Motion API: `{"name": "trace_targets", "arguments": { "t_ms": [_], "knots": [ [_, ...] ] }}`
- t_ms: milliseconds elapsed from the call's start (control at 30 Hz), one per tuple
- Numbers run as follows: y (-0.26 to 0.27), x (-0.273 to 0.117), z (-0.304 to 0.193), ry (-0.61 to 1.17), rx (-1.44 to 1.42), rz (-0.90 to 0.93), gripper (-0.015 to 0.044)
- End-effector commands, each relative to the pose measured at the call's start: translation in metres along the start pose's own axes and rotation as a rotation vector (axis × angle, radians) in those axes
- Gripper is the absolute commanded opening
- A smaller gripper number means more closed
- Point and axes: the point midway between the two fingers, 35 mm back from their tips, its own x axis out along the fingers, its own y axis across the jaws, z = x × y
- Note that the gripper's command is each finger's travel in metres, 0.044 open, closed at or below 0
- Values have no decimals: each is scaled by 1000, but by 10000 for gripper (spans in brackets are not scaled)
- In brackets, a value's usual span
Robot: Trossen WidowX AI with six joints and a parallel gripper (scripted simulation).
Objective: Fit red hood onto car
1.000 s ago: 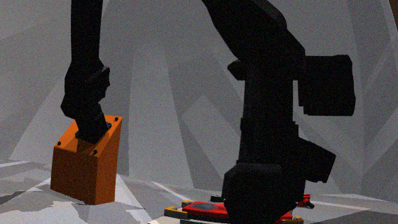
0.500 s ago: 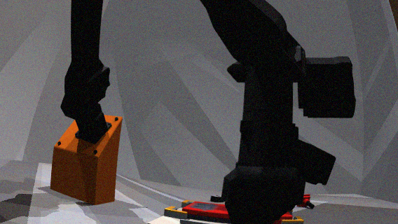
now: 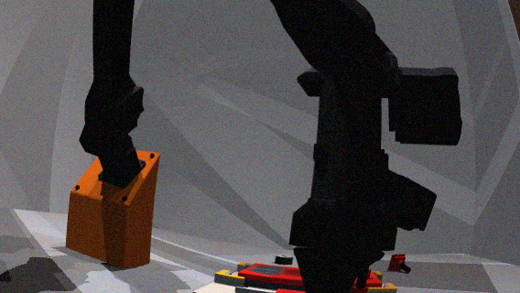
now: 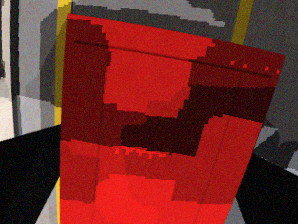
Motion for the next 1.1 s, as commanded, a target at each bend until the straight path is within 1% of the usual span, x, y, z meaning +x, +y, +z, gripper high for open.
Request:
{"name": "trace_targets", "arguments": {
  "t_ms": [0, 433, 667, 867, 1067],
  "knots": [
    [-2, -16, 2, -11, 7, -5, 0],
    [-2, -65, 2, -11, 7, -3, 0],
    [-2, -85, 2, -11, 7, -2, 0],
    [3, -83, 3, -9, 3, 4, 0],
    [33, -85, 14, -11, -1, 14, 0]
  ]
}}
